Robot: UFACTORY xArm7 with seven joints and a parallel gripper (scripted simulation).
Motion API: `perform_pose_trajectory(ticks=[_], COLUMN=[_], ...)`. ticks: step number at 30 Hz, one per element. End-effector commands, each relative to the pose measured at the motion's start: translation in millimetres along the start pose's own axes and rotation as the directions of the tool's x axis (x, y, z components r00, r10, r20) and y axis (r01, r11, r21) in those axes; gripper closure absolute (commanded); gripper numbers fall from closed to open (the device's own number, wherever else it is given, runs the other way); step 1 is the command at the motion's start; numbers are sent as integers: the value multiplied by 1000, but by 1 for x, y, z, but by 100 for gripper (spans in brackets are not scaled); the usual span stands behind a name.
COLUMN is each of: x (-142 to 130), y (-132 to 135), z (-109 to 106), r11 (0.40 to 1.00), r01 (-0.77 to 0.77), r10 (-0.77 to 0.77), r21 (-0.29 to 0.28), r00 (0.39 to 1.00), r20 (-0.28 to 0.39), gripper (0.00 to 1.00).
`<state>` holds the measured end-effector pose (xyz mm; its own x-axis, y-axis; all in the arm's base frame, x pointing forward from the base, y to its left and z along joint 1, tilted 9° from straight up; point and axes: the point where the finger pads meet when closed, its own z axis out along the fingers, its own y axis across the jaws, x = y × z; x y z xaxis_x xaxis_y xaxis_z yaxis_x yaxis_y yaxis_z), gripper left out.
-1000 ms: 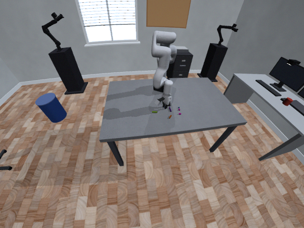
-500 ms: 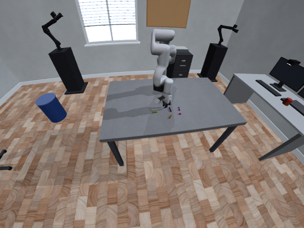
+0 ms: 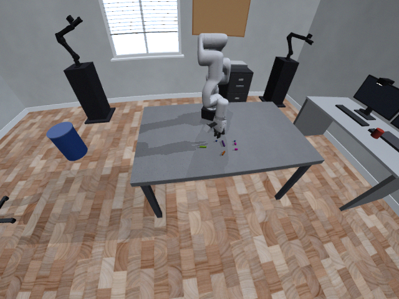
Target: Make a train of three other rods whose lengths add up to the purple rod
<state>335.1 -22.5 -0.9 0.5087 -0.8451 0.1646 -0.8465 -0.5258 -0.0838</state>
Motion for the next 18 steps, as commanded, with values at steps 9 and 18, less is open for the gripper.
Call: perform_pose_trajectory(ticks=[9, 18], x=[1, 1], y=[-1, -1], z=[-20, -30], r11=[1000, 1000], r01=[1, 1], r10=[-1, -1], r21=[-7, -7], r00=[1000, 1000], r20=[21, 21], gripper=[76, 76])
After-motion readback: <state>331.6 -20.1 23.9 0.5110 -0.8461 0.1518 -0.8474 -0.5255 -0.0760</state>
